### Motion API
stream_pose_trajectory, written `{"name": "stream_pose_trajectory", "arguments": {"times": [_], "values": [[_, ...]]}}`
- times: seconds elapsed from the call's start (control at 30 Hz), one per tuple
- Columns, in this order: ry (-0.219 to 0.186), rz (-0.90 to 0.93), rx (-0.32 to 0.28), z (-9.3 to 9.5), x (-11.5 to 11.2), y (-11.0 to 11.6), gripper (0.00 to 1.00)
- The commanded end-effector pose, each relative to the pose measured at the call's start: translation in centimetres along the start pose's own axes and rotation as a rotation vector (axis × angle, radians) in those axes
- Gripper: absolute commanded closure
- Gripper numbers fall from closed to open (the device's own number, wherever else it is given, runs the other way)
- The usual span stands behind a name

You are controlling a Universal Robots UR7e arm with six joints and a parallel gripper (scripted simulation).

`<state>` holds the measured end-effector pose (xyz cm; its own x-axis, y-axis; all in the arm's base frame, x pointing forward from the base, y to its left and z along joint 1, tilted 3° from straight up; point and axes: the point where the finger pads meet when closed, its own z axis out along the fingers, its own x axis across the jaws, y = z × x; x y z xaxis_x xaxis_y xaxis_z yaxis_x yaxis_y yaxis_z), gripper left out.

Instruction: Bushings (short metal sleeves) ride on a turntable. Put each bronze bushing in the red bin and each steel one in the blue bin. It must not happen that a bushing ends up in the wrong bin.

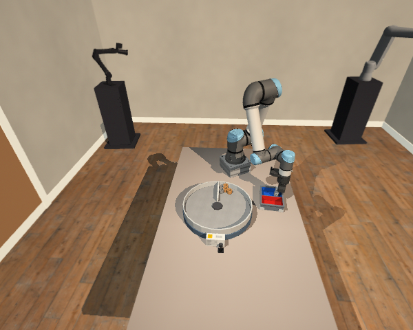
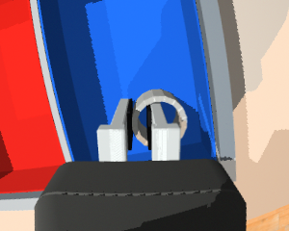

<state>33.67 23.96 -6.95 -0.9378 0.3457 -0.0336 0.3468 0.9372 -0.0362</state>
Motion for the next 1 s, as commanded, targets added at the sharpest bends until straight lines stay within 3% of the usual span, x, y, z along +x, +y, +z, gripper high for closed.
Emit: {"name": "stream_pose_trajectory", "arguments": {"times": [0.0, 0.1, 0.13, 0.97], "values": [[-0.001, 0.0, -0.001, -0.02, -0.03, 0.03, 1.0], [-0.001, 0.0, -0.001, -0.02, -0.03, 0.03, 1.0], [-0.001, 0.0, -0.001, -0.03, -0.03, 0.03, 0.58], [-0.001, 0.0, -0.001, -0.03, -0.03, 0.03, 0.58]]}}
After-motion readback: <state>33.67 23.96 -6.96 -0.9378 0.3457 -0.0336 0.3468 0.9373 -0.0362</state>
